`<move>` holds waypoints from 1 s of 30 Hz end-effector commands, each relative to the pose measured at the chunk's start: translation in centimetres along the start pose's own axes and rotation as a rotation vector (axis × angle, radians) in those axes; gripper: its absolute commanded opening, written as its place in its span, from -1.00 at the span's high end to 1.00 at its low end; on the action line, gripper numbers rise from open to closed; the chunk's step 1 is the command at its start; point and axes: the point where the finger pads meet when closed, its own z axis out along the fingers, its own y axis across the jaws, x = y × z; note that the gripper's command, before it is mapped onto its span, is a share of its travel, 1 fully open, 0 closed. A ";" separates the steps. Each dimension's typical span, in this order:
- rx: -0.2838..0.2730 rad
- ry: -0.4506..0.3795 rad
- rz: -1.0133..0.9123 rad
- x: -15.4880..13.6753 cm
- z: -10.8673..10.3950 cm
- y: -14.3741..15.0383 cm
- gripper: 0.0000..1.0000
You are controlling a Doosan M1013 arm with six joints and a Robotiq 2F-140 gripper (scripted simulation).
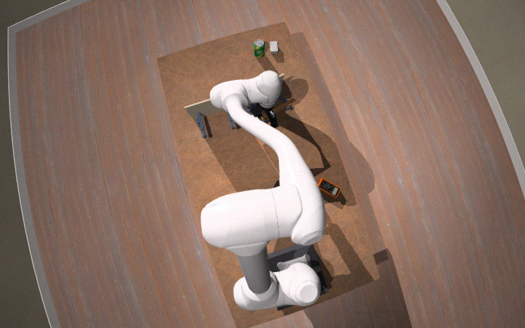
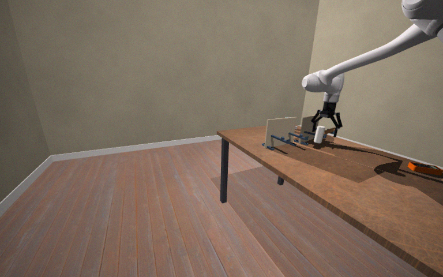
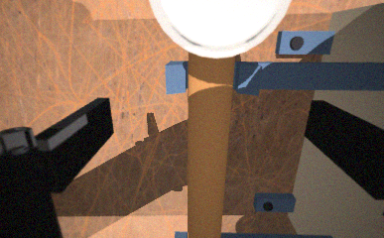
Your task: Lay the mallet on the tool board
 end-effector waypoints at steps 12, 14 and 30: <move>-0.002 0.000 0.000 0.0 -7.2 -0.1 -1.00; -0.002 0.000 0.000 0.1 -9.5 -0.1 -1.00; -0.002 0.000 0.000 0.1 -10.1 -0.1 -1.00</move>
